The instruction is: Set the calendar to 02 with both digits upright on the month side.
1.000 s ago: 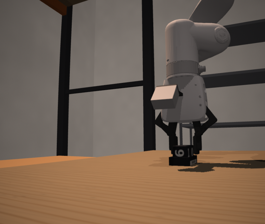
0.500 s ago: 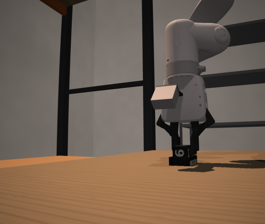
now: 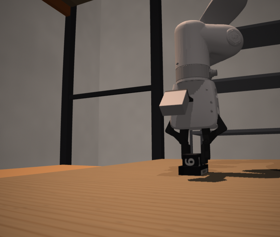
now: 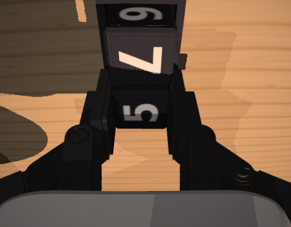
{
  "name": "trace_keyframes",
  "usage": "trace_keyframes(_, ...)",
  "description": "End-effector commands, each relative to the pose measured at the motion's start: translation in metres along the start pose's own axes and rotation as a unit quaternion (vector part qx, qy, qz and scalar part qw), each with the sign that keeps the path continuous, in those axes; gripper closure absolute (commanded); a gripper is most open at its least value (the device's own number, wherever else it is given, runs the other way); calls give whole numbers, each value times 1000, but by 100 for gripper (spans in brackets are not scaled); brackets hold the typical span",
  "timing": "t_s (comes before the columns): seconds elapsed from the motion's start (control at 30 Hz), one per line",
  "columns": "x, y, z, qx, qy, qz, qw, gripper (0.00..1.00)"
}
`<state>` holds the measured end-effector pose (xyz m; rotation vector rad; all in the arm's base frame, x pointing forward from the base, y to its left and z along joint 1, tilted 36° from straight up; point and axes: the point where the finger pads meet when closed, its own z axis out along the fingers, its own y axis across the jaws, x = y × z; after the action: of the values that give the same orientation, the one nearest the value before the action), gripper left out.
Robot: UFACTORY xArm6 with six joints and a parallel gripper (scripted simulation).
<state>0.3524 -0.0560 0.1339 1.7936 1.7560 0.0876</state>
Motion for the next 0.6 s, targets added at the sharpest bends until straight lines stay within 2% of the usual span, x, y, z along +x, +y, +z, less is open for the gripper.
trace_keyframes(0.0,0,1,0,-1,0,0,1000,73)
trace_keyframes(0.37,0,1,-3,-1,0,0,1000,73)
trace_keyframes(0.57,0,1,-24,-1,0,0,1000,73)
